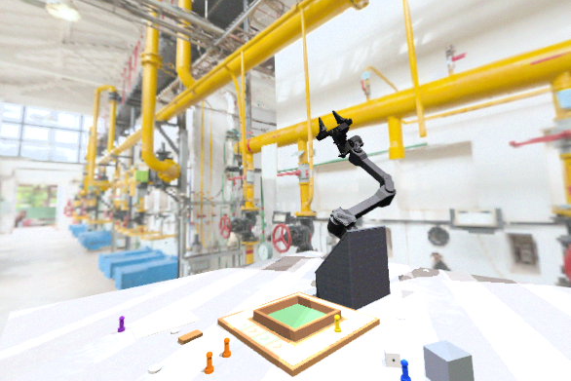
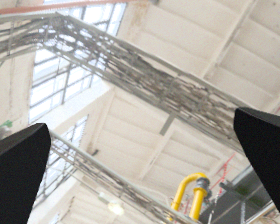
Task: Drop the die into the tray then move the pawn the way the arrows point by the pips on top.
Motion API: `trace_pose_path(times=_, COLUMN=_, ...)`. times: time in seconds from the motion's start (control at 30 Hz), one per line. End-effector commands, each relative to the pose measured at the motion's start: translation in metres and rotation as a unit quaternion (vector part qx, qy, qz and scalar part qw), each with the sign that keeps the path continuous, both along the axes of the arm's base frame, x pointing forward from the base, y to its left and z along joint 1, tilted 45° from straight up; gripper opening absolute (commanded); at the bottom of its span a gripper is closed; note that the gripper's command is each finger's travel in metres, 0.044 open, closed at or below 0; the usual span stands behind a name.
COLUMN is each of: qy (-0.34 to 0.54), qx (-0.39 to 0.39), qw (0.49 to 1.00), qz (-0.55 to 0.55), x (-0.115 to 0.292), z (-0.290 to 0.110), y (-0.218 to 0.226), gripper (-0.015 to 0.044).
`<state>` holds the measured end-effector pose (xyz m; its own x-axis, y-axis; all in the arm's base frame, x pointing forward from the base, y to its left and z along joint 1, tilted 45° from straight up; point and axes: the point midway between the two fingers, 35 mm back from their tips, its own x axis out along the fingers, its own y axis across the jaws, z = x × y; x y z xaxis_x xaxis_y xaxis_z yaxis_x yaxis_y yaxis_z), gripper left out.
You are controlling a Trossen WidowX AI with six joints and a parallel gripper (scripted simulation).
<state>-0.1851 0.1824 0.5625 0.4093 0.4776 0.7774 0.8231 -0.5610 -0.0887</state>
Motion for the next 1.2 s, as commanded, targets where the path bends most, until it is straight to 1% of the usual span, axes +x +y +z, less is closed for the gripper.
trace_pose_path(times=0.0, qy=0.001, qx=0.004, qw=1.000, qz=0.000, x=0.001, z=0.001, y=-0.001, gripper=0.0374)
trace_pose_path(times=0.07, qy=0.011, qx=0.034, qw=0.999, qz=-0.003, x=0.010, z=0.004, y=-0.010, gripper=0.0321)
trace_pose_path(times=0.13, qy=0.041, qx=0.077, qw=0.996, qz=0.009, x=0.031, z=0.016, y=-0.028, gripper=0.0275)
trace_pose_path(times=0.37, qy=0.158, qx=0.189, qw=0.966, qz=0.077, x=0.119, z=0.050, y=-0.089, gripper=0.0275)
trace_pose_path(times=0.63, qy=0.285, qx=0.300, qw=0.900, qz=0.136, x=0.224, z=0.060, y=-0.136, gripper=0.0275)
trace_pose_path(times=0.8, qy=0.391, qx=0.327, qw=0.847, qz=0.151, x=0.308, z=0.036, y=-0.147, gripper=0.0275)
trace_pose_path(times=0.97, qy=0.454, qx=0.382, qw=0.787, qz=0.167, x=0.367, z=0.019, y=-0.156, gripper=0.0275)
trace_pose_path(times=1.0, qy=0.465, qx=0.381, qw=0.782, qz=0.167, x=0.376, z=0.014, y=-0.155, gripper=0.0275)
trace_pose_path(times=1.07, qy=0.500, qx=0.379, qw=0.760, qz=0.168, x=0.405, z=-0.002, y=-0.149, gripper=0.0275)
trace_pose_path(times=1.17, qy=0.545, qx=0.417, qw=0.708, qz=0.169, x=0.447, z=-0.026, y=-0.147, gripper=0.0275)
